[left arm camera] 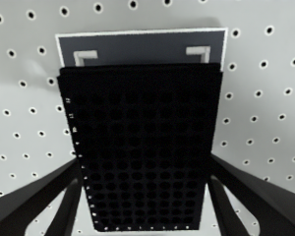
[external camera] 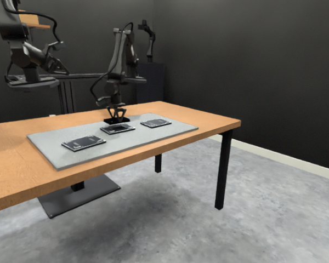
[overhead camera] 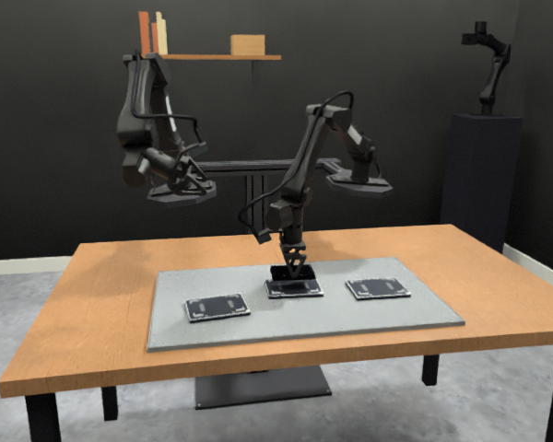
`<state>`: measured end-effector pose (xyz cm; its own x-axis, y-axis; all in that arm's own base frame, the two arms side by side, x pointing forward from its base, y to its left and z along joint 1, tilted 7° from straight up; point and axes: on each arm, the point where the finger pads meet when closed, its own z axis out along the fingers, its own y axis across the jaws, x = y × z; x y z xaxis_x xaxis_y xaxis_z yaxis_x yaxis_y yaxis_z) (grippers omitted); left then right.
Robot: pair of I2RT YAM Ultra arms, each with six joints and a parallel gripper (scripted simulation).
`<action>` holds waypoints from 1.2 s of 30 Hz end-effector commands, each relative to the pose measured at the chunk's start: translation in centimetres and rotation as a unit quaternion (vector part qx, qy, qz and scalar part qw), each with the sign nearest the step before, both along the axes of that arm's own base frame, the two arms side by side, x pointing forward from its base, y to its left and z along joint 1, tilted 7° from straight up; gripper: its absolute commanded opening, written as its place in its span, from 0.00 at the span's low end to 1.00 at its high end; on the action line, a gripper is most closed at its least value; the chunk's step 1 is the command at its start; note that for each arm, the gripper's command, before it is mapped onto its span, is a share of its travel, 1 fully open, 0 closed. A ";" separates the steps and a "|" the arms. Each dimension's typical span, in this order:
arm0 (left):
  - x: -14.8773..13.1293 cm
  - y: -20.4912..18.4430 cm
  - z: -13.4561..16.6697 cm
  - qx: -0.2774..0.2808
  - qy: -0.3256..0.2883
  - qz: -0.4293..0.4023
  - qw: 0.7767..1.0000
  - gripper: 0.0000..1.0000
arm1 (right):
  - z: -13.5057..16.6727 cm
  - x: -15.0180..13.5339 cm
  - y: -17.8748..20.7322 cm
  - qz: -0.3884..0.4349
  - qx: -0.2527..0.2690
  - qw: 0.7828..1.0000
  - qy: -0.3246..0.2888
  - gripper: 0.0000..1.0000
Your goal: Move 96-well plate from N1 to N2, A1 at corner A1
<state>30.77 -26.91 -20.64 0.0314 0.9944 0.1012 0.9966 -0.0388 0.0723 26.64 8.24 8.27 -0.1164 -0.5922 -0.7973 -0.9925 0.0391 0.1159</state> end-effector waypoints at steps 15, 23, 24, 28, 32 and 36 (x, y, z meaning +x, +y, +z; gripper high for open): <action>0.9 -0.1 -0.8 -0.001 -0.004 0.004 1.000 0.78 | 0.6 0.6 0.0 0.000 0.009 1.000 -0.008 1.00; 1.5 -0.6 -0.3 -0.010 -0.016 0.007 1.000 0.78 | 0.6 0.6 0.0 0.000 0.009 1.000 -0.008 1.00; 1.6 -0.8 -0.2 -0.011 -0.016 0.006 1.000 0.78 | 0.6 0.6 0.0 0.000 0.009 1.000 -0.008 1.00; 1.4 -0.9 -0.1 -0.010 -0.013 0.004 1.000 0.78 | 0.6 0.6 0.0 0.000 0.009 1.000 -0.008 1.00; 1.4 -0.9 -0.1 -0.010 -0.013 0.004 1.000 0.78 | 0.6 0.6 0.0 0.000 0.009 1.000 -0.008 1.00; 1.4 -0.9 -0.1 -0.010 -0.013 0.004 1.000 0.78 | 0.6 0.6 0.0 0.000 0.009 1.000 -0.008 1.00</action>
